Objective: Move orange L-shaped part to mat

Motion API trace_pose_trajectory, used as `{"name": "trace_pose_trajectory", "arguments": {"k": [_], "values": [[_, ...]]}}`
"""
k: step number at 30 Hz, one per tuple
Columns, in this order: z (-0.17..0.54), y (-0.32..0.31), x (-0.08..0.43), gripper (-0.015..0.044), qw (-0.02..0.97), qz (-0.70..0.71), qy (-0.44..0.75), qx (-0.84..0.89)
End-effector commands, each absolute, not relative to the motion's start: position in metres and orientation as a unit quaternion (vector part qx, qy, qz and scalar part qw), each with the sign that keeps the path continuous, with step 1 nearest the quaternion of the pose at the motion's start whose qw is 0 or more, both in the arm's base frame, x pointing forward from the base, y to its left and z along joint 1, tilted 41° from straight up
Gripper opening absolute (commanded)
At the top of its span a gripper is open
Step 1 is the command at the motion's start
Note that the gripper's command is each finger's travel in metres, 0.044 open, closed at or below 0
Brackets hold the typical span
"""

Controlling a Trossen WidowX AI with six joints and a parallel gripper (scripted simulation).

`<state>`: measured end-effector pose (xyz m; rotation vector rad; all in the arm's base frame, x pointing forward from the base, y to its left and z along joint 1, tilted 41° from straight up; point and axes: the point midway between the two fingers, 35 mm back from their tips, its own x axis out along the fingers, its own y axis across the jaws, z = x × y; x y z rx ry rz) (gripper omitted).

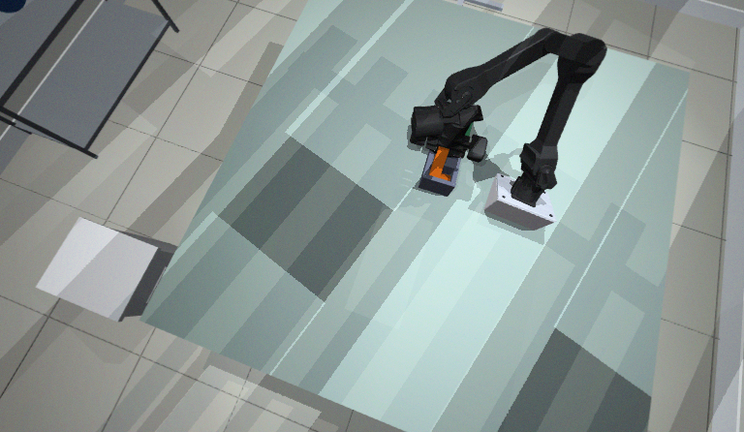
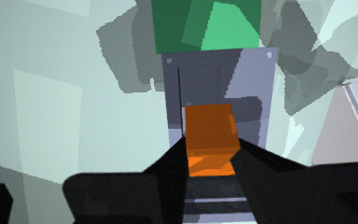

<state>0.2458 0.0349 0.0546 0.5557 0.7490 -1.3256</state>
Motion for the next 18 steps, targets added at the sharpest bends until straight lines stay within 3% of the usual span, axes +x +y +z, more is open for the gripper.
{"name": "trace_pose_trajectory", "arguments": {"k": [1, 18], "values": [[0.061, 0.041, 0.247, 0.0, 0.689, -0.59, 0.334, 0.255], [0.081, 0.058, 0.245, 0.0, 0.689, -0.59, 0.334, 0.254]]}}
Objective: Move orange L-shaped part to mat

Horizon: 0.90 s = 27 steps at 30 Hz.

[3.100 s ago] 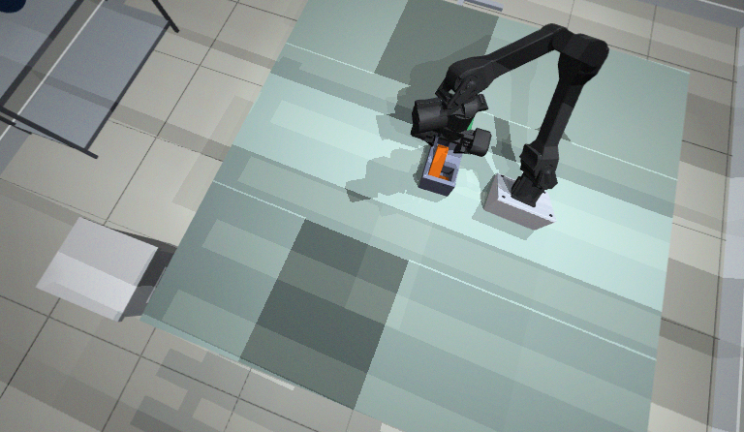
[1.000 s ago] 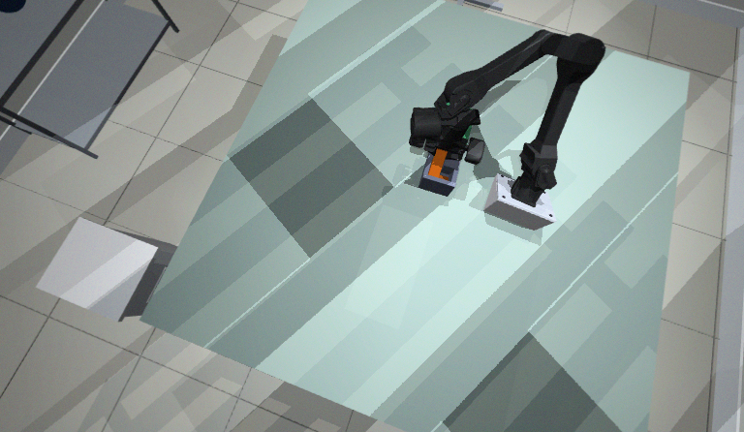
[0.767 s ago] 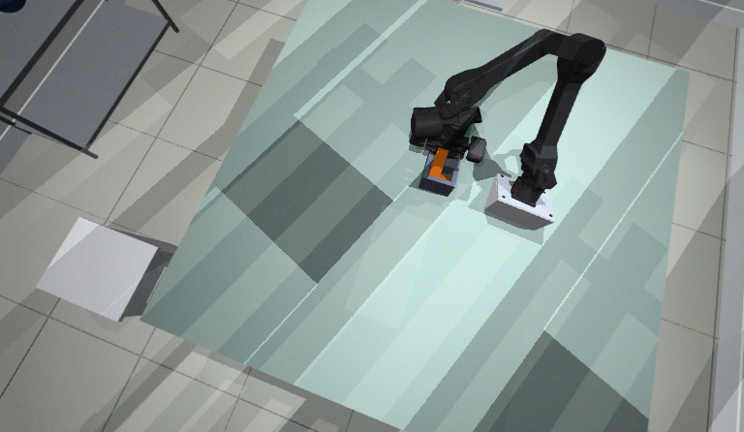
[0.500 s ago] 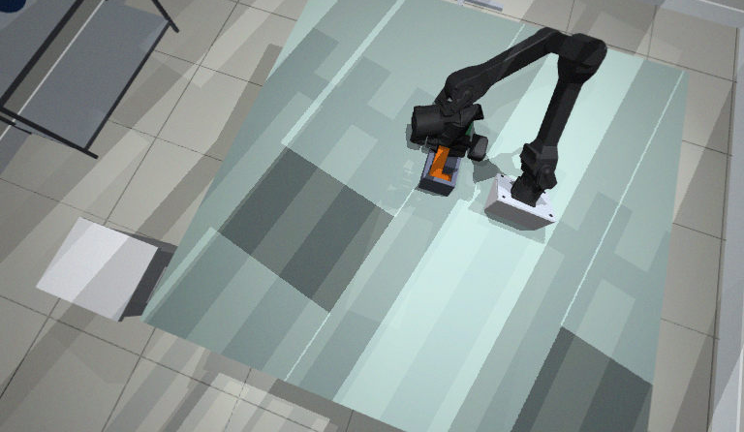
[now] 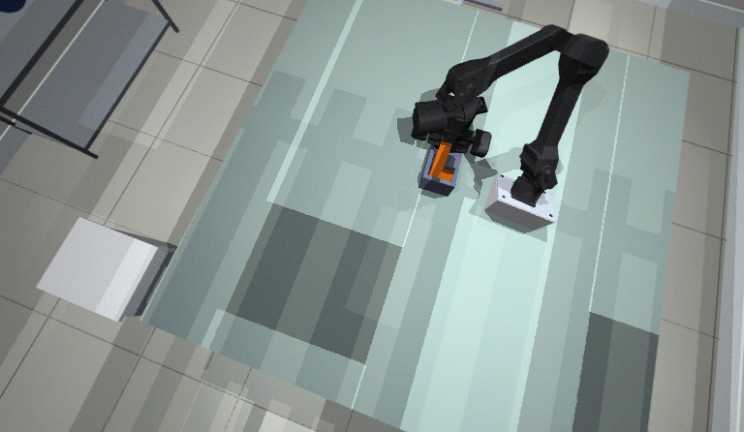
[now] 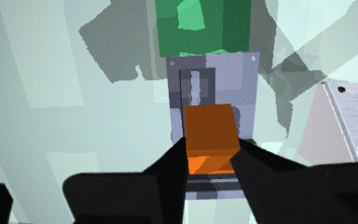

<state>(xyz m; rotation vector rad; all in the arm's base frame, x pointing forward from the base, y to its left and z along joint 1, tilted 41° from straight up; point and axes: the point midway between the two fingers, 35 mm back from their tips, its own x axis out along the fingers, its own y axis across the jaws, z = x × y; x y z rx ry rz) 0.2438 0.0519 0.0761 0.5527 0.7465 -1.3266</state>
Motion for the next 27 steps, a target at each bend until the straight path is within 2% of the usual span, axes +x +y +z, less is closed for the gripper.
{"name": "trace_pose_trajectory", "arguments": {"k": [1, 27], "values": [[0.082, 0.059, 0.245, 0.0, 0.689, -0.59, 0.334, 0.254], [0.107, 0.08, 0.242, 0.0, 0.689, -0.59, 0.335, 0.254]]}}
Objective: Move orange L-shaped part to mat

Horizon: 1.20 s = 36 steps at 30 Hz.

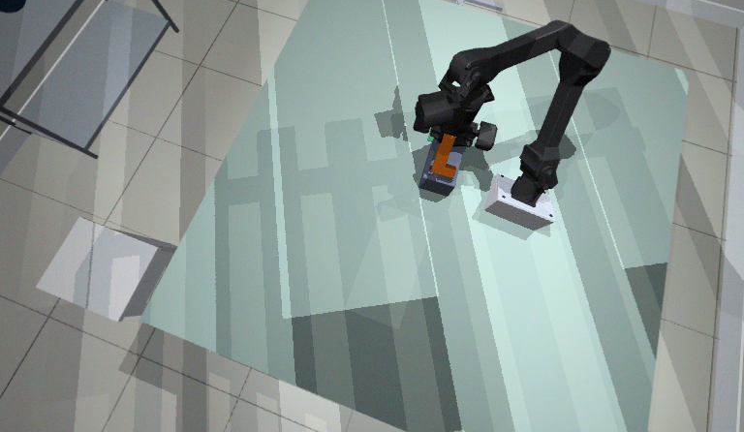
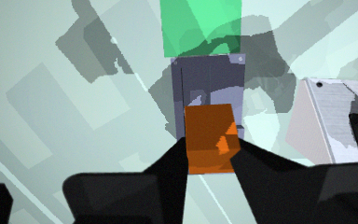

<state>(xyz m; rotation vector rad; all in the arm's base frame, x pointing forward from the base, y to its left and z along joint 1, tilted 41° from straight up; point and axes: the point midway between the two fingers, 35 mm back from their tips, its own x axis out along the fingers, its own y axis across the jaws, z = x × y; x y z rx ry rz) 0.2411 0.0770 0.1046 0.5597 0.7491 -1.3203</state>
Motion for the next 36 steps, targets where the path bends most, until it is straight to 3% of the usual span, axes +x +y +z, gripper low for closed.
{"name": "trace_pose_trajectory", "arguments": {"k": [1, 36], "values": [[0.107, 0.081, 0.242, 0.0, 0.689, -0.59, 0.335, 0.254], [0.207, -0.039, 0.254, 0.0, 0.69, -0.591, 0.332, 0.252]]}}
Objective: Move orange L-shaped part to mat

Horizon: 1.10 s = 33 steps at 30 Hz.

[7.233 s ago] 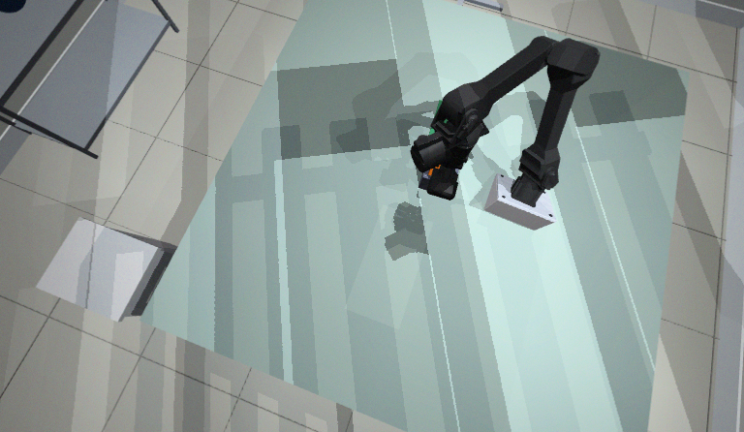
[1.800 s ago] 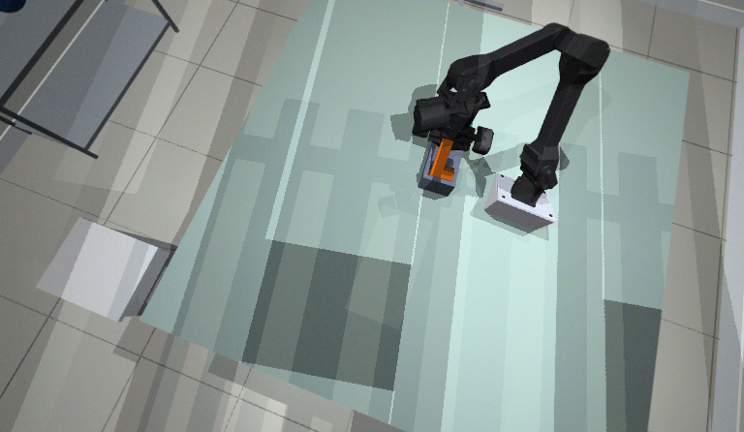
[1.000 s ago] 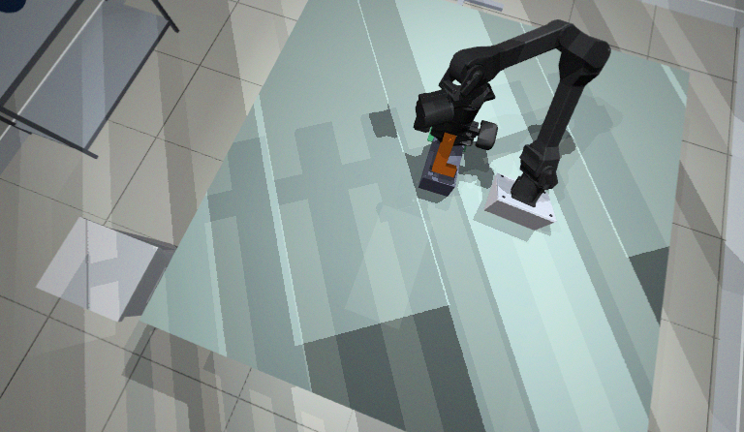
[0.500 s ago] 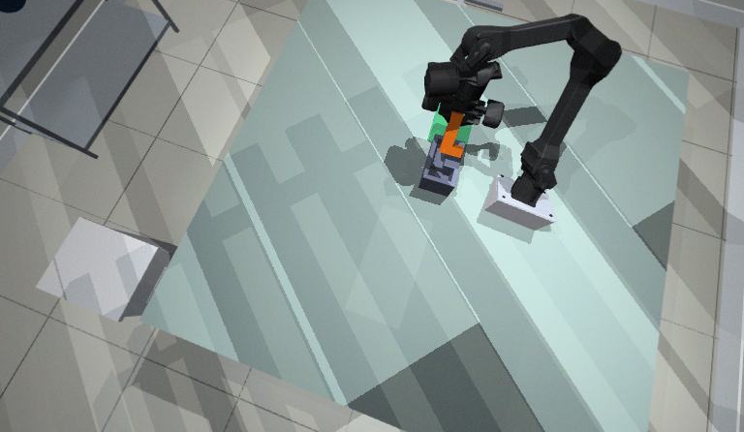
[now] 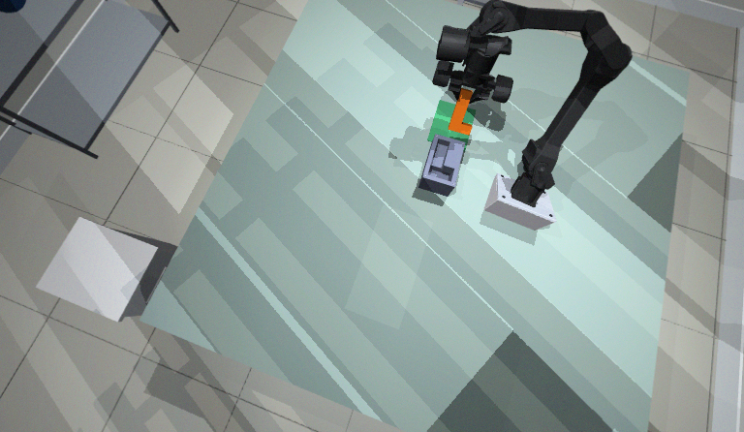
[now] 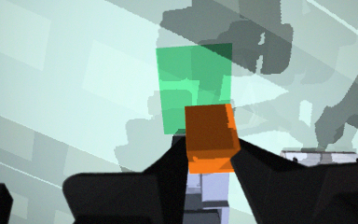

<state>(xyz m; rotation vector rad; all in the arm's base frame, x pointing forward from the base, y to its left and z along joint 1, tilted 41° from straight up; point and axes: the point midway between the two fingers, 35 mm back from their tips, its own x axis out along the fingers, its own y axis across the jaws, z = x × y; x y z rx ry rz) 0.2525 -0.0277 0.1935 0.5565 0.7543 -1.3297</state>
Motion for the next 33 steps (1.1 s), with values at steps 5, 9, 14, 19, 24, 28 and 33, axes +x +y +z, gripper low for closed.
{"name": "trace_pose_trajectory", "arguments": {"k": [5, 9, 14, 19, 24, 28, 33], "values": [[0.215, -0.047, 0.254, 0.0, 0.69, -0.591, 0.332, 0.252], [0.214, -0.048, 0.254, 0.0, 0.69, -0.591, 0.332, 0.252], [0.209, -0.052, 0.255, 0.0, 0.69, -0.591, 0.332, 0.252], [0.203, -0.058, 0.256, 0.0, 0.691, -0.591, 0.332, 0.252], [0.197, -0.063, 0.256, 0.0, 0.691, -0.591, 0.332, 0.252], [0.192, -0.067, 0.257, 0.0, 0.691, -0.591, 0.331, 0.252], [0.186, -0.072, 0.258, 0.0, 0.691, -0.591, 0.331, 0.252]]}}
